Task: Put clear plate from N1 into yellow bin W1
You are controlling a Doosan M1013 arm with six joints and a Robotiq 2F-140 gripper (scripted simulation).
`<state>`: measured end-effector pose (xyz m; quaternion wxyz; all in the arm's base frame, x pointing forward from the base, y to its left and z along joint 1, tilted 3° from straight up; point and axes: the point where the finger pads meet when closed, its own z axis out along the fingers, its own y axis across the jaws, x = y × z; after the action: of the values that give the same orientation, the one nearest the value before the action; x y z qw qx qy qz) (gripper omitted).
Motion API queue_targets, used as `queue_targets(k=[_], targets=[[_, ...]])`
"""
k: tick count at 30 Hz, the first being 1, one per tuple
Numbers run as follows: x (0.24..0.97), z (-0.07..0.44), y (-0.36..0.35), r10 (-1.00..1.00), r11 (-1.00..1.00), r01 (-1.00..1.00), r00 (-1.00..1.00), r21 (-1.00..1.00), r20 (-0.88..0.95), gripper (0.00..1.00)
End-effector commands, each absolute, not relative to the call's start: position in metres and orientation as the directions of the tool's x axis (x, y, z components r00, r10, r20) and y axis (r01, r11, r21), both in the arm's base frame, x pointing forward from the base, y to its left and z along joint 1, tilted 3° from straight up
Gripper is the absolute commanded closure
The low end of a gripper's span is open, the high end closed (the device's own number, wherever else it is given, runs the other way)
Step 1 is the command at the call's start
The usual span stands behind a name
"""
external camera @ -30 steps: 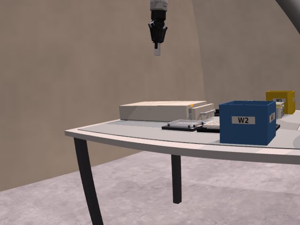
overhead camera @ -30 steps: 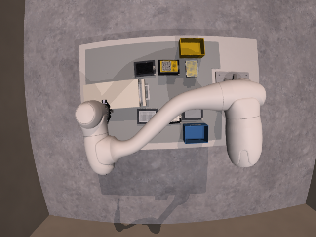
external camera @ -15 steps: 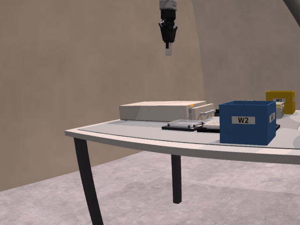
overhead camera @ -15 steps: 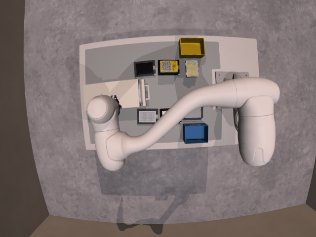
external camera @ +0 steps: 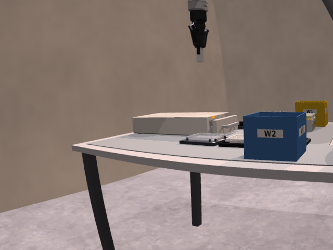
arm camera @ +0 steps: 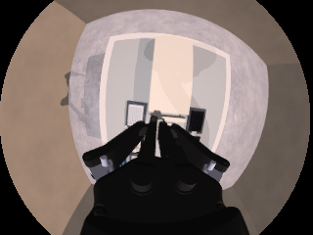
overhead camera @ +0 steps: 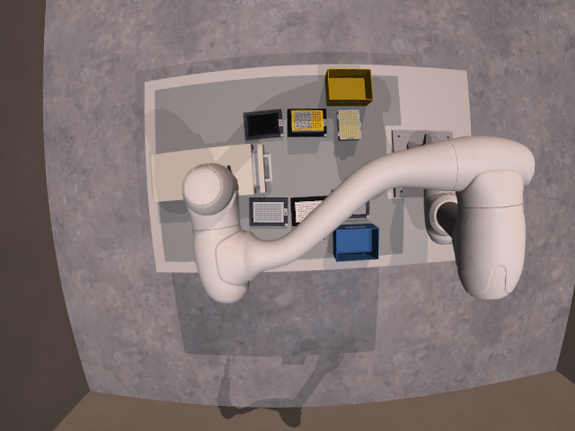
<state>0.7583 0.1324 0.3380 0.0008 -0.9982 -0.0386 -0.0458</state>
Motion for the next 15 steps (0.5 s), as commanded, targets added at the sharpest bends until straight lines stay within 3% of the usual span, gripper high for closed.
queue_targets(k=[1,15], targets=[[0.744,0.334,0.123,0.079,-0.997,0.078,0.993,0.012,0.084,0.90],[0.697,0.324,0.106,0.077,-0.997,0.076,0.994,0.018,0.074,0.90]])
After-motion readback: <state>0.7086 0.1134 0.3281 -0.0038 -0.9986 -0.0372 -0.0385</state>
